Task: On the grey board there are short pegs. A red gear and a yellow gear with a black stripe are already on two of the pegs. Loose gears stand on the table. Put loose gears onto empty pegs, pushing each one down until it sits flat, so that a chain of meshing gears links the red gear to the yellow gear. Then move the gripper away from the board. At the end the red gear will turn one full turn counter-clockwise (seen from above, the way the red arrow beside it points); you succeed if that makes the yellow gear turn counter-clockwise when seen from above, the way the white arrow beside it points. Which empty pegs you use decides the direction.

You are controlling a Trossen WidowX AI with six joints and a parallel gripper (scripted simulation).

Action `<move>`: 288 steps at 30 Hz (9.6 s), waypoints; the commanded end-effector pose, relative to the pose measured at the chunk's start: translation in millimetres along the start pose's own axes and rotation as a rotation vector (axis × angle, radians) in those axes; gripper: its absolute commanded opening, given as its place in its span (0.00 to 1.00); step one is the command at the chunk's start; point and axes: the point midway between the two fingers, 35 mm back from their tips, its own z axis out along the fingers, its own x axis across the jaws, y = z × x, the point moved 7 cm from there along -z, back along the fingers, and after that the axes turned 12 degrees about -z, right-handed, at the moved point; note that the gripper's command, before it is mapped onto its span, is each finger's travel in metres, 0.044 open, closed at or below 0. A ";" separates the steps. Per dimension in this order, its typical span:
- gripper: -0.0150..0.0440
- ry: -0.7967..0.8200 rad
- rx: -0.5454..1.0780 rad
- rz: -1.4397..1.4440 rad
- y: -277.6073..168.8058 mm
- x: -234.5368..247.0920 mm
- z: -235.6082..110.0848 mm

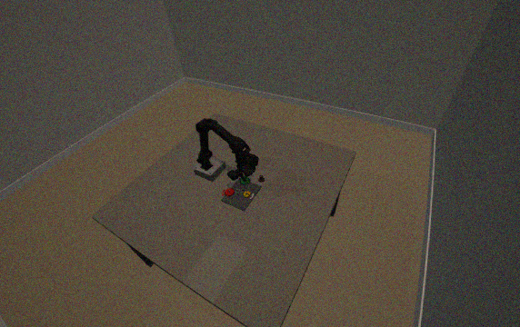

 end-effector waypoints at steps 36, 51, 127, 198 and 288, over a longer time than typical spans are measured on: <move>0.25 -0.009 0.004 -0.007 -11.2 -67.8 22.3; 0.25 -0.009 0.004 -0.026 -11.0 -67.6 24.5; 0.25 -0.009 0.004 0.068 -12.2 -68.1 70.3; 1.00 -0.009 0.009 -0.016 -16.2 -66.5 -21.3; 1.00 0.017 0.020 -0.017 -154.0 238.5 -63.1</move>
